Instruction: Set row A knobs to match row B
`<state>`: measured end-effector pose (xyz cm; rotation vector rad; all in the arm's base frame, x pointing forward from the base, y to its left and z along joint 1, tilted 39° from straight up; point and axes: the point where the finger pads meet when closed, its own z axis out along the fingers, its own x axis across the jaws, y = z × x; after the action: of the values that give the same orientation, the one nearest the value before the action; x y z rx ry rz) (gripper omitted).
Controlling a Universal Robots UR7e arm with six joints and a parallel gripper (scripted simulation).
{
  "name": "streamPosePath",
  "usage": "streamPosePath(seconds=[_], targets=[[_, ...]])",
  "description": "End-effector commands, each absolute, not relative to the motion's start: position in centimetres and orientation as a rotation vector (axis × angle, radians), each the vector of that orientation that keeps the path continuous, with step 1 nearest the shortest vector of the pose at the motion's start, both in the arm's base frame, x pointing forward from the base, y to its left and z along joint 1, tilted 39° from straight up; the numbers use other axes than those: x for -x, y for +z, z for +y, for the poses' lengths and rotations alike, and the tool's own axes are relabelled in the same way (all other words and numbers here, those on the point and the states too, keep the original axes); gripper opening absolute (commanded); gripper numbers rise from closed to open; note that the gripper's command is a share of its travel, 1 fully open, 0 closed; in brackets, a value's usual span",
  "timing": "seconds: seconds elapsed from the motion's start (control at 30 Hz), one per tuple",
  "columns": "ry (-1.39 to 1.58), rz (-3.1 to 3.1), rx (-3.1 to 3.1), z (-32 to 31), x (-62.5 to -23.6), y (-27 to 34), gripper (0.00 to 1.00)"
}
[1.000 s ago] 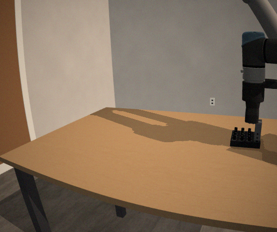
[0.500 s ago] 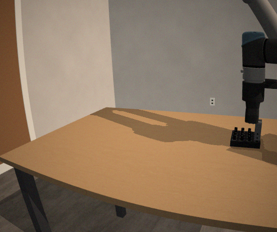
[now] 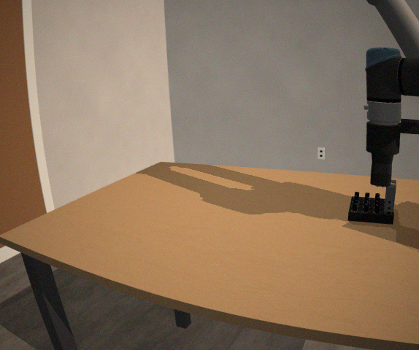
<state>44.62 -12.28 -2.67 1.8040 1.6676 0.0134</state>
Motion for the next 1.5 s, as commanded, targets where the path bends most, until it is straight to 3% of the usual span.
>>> streamPosePath(seconds=[0.0, 1.47], targets=[[0.014, 1.667, -1.803, -12.27, -44.64, -2.63, 0.30], [-0.110, 1.907, -1.552, -12.27, -44.64, -2.63, 0.30]])
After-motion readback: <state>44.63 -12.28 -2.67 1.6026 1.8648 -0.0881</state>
